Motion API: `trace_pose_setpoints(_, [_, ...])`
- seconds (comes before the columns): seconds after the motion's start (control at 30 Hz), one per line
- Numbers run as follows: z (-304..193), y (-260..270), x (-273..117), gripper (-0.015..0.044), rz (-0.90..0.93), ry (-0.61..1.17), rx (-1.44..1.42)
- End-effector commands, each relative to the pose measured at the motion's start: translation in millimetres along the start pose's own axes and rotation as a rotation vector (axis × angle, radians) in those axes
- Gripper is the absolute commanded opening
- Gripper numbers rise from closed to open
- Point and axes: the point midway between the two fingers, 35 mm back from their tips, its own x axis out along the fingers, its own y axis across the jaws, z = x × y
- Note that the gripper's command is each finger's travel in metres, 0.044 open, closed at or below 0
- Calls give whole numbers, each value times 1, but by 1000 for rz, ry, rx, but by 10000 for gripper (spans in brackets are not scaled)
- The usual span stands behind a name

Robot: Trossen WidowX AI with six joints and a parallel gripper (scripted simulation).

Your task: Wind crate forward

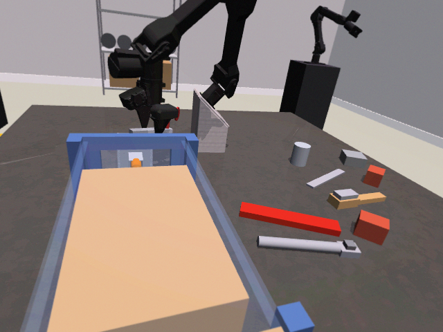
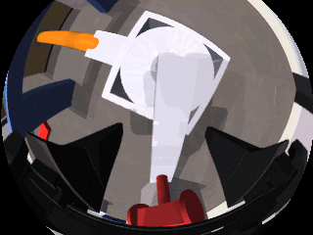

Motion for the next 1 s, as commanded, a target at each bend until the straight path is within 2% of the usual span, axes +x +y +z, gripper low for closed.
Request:
trace_pose_setpoints(0.0, [0,0,0,282,0,-1,-1])
trace_pose_setpoints(0.23, [0,0,0,99,0,-1,-1])
trace_pose_setpoints(0.57, [0,0,0,32,0,-1,-1])
trace_pose_setpoints(0.63, [0,0,0,0,0,-1,-1])
trace_pose_setpoints(0.97, [1,0,-1,0,-6,21,-1])
